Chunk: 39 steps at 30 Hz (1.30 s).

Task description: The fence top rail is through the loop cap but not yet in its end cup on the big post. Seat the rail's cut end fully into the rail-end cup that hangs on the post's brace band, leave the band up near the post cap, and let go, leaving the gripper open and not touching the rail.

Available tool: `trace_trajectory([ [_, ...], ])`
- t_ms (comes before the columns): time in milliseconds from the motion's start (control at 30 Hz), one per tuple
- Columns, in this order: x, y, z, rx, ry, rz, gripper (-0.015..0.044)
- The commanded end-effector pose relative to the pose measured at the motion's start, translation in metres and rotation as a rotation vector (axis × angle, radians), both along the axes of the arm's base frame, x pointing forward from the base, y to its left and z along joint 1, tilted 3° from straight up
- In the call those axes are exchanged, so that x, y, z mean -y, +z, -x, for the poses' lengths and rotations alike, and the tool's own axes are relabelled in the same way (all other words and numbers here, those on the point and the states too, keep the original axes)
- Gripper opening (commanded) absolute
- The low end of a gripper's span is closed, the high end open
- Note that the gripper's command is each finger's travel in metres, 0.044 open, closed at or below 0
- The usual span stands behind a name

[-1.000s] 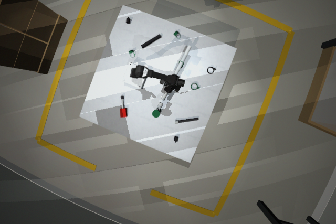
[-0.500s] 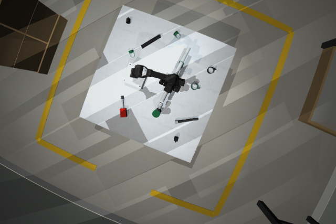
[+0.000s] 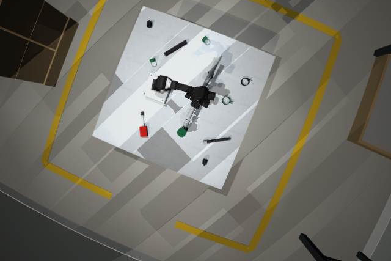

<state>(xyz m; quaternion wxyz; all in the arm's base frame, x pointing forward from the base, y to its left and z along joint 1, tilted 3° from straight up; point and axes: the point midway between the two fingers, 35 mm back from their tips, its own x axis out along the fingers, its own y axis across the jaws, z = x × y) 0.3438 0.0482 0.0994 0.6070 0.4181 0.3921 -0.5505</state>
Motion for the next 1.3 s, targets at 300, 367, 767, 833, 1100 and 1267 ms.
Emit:
trace_trajectory([
  [300, 0.003, 0.007, -0.003, 0.003, 0.002, 0.003, 0.0000],
  [367, 0.003, 0.008, -0.003, 0.003, 0.002, 0.003, 0.0000],
  [767, 0.006, 0.010, -0.005, 0.003, 0.002, 0.003, 0.0000],
  [833, 0.009, 0.010, -0.005, 0.001, 0.003, 0.003, 0.0000],
  [1100, 0.021, 0.008, -0.004, -0.006, 0.005, 0.001, 0.0000],
  [1267, 0.025, 0.007, -0.003, -0.008, 0.005, 0.001, 0.0000],
])
